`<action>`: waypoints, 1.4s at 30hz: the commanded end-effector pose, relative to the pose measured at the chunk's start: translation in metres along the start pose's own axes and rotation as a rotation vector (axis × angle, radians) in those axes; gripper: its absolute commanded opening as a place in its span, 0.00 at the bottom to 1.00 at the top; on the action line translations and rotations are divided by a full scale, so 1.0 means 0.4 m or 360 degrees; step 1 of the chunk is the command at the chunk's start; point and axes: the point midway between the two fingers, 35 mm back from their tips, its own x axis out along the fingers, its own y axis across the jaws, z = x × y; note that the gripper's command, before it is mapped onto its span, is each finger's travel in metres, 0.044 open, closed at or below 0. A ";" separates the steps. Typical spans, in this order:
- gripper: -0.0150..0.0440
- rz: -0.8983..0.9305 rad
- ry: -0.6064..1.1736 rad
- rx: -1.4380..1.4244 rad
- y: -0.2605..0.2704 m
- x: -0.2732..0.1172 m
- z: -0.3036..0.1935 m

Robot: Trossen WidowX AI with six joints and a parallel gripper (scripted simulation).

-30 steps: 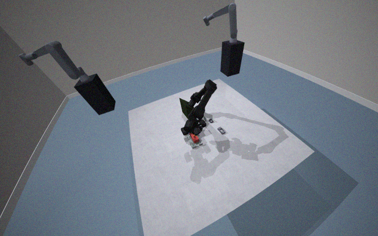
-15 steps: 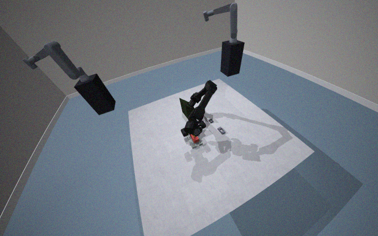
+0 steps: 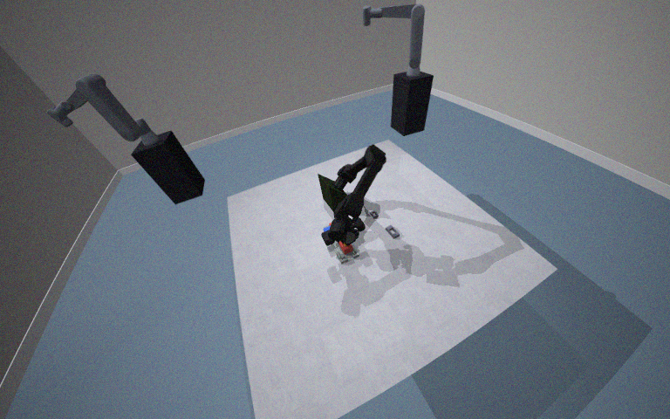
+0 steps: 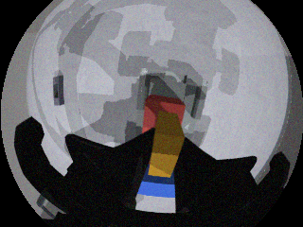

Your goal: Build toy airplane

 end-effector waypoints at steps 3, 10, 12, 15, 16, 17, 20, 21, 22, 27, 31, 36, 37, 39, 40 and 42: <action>0.37 0.0011 0.0005 0.0011 0.004 0.015 -0.004; 0.37 0.0012 0.0005 0.0011 0.004 0.015 -0.004; 0.37 0.0012 0.0005 0.0011 0.004 0.015 -0.004; 0.37 0.0012 0.0005 0.0011 0.003 0.016 -0.005; 0.37 0.0012 0.0005 0.0011 0.003 0.017 -0.005; 0.37 0.0012 0.0005 0.0011 0.003 0.017 -0.005; 0.38 0.0008 0.0001 0.0003 0.002 0.013 -0.002; 0.37 0.0008 0.0001 0.0003 0.002 0.013 -0.002; 0.35 0.0008 0.0001 0.0003 0.002 0.013 -0.002; 0.25 0.0008 0.0001 0.0003 0.002 0.013 -0.002; 0.39 0.0008 0.0001 0.0003 0.002 0.013 -0.002; 0.61 0.0008 0.0001 0.0003 0.002 0.013 -0.002; 0.65 0.0008 0.0001 0.0003 0.002 0.013 -0.002; 0.69 0.0008 0.0001 0.0003 0.002 0.013 -0.002; 0.69 0.0008 0.0001 0.0003 0.002 0.013 -0.002; 0.69 0.0008 0.0001 0.0003 0.002 0.013 -0.002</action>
